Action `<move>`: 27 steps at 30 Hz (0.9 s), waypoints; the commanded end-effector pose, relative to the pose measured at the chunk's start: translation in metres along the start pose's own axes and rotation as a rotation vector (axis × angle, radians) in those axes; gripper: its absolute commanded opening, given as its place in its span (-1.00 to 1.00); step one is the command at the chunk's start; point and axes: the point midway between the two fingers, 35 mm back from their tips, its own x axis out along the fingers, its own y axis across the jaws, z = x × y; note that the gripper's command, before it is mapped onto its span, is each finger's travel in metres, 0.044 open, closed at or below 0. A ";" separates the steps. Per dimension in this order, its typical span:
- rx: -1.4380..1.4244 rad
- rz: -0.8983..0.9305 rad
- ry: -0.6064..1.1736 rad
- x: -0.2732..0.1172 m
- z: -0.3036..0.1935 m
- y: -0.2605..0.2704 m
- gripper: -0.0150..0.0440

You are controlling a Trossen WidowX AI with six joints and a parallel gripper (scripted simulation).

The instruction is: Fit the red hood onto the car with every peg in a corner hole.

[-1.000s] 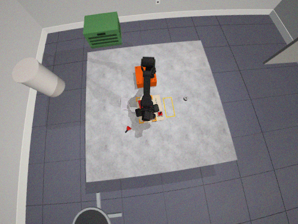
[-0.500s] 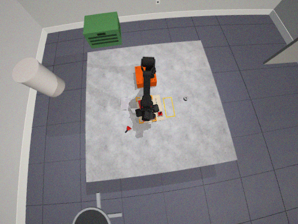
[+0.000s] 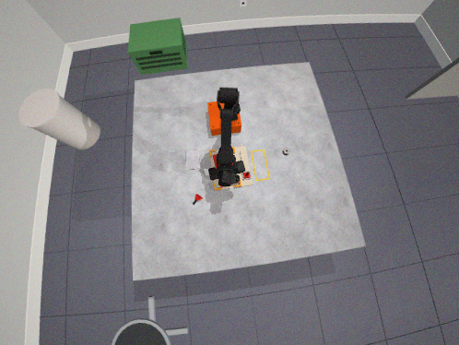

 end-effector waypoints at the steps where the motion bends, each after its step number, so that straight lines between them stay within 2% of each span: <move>1: 0.000 0.000 0.000 0.000 0.000 0.000 -0.40; 17: 0.000 0.000 0.000 0.000 0.000 0.000 1.00; 22: 0.000 0.000 0.004 -0.010 0.002 0.000 1.00; 27: 0.000 0.000 0.020 -0.054 0.004 -0.001 1.00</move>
